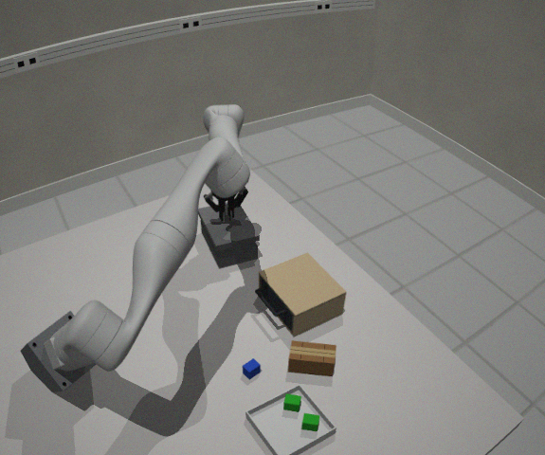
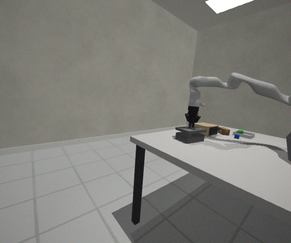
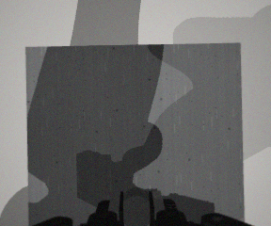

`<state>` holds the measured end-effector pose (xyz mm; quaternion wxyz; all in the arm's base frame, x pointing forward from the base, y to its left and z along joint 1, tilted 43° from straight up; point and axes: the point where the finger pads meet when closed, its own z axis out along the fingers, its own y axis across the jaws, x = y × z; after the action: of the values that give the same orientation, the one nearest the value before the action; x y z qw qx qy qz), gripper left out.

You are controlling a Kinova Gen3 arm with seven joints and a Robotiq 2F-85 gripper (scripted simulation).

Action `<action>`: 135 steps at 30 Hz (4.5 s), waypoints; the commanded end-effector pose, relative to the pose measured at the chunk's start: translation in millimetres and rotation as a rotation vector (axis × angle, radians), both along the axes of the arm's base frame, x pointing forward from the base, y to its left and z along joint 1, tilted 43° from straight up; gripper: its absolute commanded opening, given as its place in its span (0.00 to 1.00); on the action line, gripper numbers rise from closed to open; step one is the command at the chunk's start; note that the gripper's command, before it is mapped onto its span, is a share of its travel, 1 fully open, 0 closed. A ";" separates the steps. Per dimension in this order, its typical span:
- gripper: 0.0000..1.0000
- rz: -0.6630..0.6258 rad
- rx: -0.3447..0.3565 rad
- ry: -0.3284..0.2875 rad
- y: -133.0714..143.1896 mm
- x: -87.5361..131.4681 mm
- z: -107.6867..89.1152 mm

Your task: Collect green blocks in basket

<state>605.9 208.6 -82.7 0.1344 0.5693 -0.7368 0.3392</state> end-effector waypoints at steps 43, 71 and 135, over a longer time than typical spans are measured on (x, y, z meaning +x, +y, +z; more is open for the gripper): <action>0.10 0.005 -0.003 -0.005 -16.2 6.9 -17.0; 0.10 0.005 -0.003 -0.006 -23.4 9.2 -25.2; 1.00 0.005 -0.003 -0.006 -24.4 9.5 -26.4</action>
<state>613.6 184.6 -109.4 0.1352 0.5714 -0.7348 0.3394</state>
